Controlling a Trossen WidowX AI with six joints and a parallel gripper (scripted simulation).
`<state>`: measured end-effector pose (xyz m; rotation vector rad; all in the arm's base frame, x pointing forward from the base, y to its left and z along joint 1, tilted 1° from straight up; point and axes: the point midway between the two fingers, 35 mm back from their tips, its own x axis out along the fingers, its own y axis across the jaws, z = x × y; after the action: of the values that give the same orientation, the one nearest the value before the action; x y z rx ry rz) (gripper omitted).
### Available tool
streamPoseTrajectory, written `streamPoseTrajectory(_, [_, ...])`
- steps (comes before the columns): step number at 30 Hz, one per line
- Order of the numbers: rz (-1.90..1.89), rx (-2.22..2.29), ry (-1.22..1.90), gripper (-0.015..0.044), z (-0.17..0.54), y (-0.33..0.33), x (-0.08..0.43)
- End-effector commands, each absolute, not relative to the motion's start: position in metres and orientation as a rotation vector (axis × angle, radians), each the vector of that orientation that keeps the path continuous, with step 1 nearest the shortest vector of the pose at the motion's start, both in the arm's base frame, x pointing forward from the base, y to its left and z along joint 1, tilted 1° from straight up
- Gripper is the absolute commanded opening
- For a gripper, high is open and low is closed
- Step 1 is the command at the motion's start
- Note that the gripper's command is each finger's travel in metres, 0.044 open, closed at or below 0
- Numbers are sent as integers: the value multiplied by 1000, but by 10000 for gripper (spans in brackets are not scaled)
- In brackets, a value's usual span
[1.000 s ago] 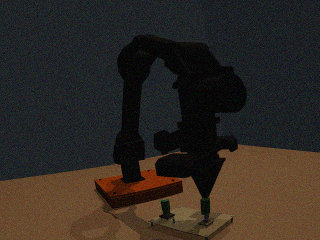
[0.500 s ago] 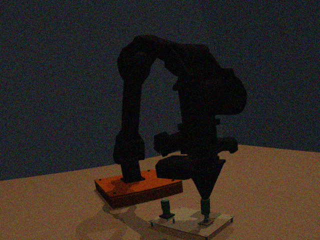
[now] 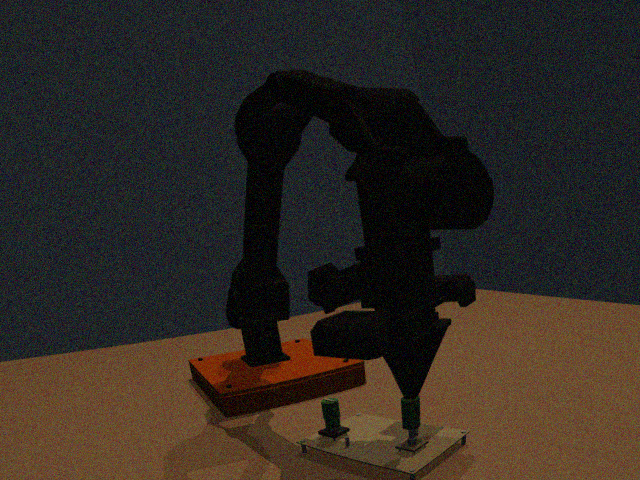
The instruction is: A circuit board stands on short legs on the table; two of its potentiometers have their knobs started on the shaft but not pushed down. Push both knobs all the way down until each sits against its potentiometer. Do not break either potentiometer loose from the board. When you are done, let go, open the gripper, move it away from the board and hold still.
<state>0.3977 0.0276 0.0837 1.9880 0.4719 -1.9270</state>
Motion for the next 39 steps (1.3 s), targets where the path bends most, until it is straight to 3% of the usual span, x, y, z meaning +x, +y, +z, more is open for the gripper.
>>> streamPoseTrajectory(1, [-1930,1986,464,0,82,27,397])
streamPoseTrajectory(39, [-1930,1986,464,0,69,27,398])
